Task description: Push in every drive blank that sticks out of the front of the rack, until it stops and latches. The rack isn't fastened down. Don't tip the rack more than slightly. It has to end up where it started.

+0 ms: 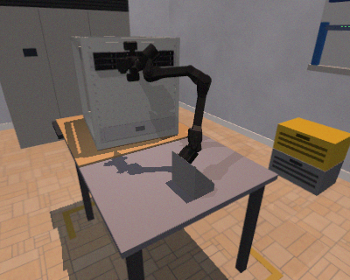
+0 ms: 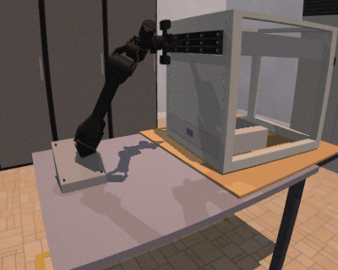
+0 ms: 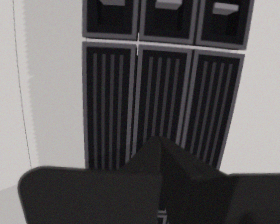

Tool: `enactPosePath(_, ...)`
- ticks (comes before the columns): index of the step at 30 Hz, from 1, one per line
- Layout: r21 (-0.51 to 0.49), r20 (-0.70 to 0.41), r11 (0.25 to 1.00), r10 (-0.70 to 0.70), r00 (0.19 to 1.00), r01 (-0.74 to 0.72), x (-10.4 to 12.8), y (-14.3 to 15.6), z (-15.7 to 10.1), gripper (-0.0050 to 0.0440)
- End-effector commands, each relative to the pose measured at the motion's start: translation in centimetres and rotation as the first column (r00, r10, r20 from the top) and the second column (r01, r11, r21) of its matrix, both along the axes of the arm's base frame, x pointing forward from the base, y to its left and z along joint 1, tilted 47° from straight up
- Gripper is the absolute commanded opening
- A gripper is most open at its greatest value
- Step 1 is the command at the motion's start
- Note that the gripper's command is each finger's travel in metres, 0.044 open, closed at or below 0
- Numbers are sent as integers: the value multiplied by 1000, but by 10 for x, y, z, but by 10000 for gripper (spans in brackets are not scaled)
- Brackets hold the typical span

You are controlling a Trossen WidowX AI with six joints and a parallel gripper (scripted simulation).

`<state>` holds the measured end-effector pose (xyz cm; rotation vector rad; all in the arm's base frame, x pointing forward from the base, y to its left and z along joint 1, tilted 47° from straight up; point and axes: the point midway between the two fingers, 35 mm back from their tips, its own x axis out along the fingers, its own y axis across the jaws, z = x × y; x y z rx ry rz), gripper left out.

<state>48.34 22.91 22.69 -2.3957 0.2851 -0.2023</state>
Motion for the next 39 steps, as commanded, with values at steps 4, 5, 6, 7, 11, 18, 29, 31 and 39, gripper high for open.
enactPosePath(4, 14, 16, 1000, 3, 1000, -3, 3, 1, 8, -50)
enactPosePath(5, 14, 16, 1000, 3, 1000, -3, 3, 1, 8, -50)
enactPosePath(6, 14, 16, 1000, 3, 1000, -3, 3, 1, 8, -50)
enactPosePath(7, 14, 16, 1000, 3, 1000, -3, 3, 1, 8, -50)
enactPosePath(11, 14, 16, 1000, 3, 1000, -3, -3, 3, 7, -50)
enactPosePath(18, 14, 16, 1000, 3, 1000, -3, -47, 14, 3, -50)
enactPosePath(29, 14, 16, 1000, 3, 1000, -3, -58, 9, -3, -50)
enactPosePath(31, 14, 16, 1000, 3, 1000, -3, -62, 2, -9, -50)
enactPosePath(39, 14, 16, 1000, 3, 1000, -3, -67, -9, -17, -50)
